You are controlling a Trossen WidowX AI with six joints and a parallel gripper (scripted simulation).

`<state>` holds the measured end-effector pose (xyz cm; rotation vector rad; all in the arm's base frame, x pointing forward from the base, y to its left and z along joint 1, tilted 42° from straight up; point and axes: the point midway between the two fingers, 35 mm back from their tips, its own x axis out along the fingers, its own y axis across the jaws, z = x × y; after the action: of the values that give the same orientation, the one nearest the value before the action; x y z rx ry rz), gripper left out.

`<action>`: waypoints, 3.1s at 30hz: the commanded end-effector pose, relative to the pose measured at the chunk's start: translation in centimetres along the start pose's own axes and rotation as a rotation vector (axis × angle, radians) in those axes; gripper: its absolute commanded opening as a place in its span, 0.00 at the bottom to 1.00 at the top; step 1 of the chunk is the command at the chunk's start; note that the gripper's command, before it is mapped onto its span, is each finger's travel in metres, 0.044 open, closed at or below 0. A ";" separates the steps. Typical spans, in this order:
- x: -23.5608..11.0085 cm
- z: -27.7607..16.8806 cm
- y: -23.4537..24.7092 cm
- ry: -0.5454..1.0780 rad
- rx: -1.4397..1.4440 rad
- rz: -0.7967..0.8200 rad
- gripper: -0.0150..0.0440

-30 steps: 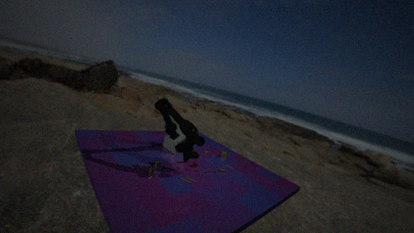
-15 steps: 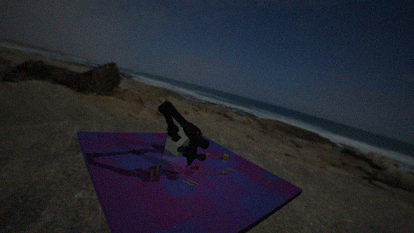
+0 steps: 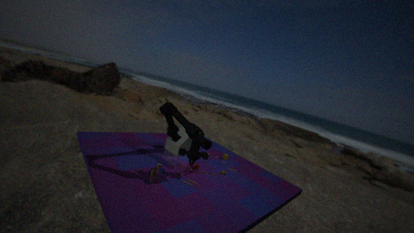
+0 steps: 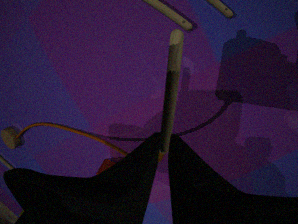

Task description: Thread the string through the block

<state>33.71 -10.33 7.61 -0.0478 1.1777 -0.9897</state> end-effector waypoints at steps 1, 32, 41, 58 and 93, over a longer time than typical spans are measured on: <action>0.1 0.2 0.5 0.002 -0.144 -0.003 0.25; 0.1 1.2 3.3 -0.001 -1.271 -0.001 0.25; 0.1 1.5 4.2 -0.001 -1.595 -0.002 0.25; 0.1 1.8 5.8 -0.003 -2.199 -0.006 0.25; 0.2 3.4 7.3 -0.002 -2.854 -0.012 0.25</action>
<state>40.54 -7.33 5.11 -2.1403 1.5470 1.3713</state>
